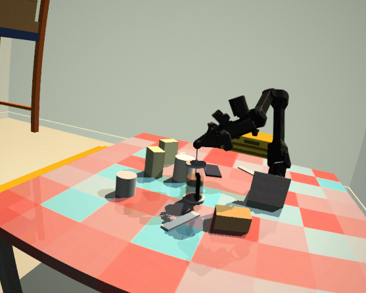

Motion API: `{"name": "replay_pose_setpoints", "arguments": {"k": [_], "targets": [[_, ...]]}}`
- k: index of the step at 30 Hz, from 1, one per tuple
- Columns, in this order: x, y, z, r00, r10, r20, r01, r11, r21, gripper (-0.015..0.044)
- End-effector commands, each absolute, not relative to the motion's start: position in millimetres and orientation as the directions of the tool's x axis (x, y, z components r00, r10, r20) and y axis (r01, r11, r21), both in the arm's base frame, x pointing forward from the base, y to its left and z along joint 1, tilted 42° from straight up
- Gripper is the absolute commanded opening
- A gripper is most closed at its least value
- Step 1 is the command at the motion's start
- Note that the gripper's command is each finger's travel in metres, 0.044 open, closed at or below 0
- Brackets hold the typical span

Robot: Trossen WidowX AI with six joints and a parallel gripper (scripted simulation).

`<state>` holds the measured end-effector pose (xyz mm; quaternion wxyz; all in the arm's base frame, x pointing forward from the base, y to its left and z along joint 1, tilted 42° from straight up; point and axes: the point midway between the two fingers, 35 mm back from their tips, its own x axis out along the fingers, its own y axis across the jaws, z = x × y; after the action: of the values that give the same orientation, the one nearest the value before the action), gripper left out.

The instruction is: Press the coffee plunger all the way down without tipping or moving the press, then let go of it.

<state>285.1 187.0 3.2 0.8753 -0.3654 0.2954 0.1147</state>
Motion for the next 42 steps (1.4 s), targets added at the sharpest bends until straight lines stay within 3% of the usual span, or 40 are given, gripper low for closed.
{"name": "replay_pose_setpoints", "arguments": {"k": [1,42], "targets": [[280,169,-16,0.773,-0.052,-0.632,-0.432,0.687,-0.585,0.0118],[293,168,-28,0.776,-0.052,-0.629,-0.43,0.687,-0.587,0.0118]]}}
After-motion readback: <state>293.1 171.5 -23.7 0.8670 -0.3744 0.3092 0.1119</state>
